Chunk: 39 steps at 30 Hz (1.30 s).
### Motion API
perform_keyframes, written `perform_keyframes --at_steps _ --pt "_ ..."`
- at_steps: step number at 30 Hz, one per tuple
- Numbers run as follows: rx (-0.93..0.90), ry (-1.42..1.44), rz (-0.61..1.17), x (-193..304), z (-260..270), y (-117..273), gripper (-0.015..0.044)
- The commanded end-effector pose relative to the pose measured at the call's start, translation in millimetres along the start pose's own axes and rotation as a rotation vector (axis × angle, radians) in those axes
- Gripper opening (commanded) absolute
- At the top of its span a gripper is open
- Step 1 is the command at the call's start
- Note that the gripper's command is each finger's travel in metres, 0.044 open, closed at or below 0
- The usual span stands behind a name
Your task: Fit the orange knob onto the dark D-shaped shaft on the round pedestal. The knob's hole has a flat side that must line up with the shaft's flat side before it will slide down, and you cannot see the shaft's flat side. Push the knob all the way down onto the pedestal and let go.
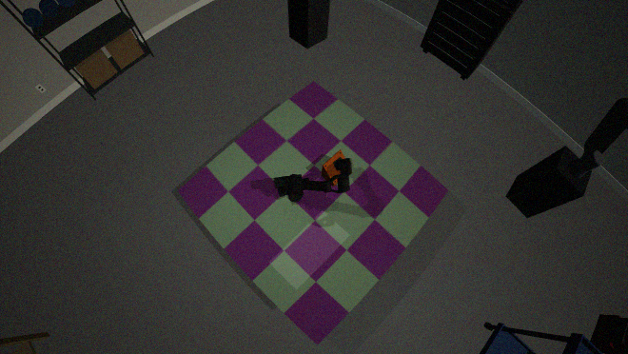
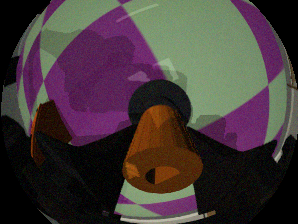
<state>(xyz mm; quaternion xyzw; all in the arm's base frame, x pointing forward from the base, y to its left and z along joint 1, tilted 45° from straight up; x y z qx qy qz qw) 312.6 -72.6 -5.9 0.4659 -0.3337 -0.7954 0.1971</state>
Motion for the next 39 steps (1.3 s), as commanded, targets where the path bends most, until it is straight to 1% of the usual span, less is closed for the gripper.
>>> perform_keyframes --at_steps 1,12,16,39 --pt "0.002 0.007 -0.005 -0.6 -0.4 -0.2 0.0000" --pt "0.002 -0.006 -0.004 -0.6 -0.3 6.9 0.0000" --pt "0.002 0.046 -0.004 -0.2 -1.4 6.7 0.0000" --pt "0.002 0.046 -0.005 -1.3 -0.5 1.1 0.0000"
Point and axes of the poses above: the point midway between the two fingers, 35 mm back from their tips, its own y axis back along the fingers, its own z axis across the jaws, x = y × z, the point moved 5 cm from there along y, back along the fingers, and after that the axes turned 4 degrees about -y, right-handed, at the moved point
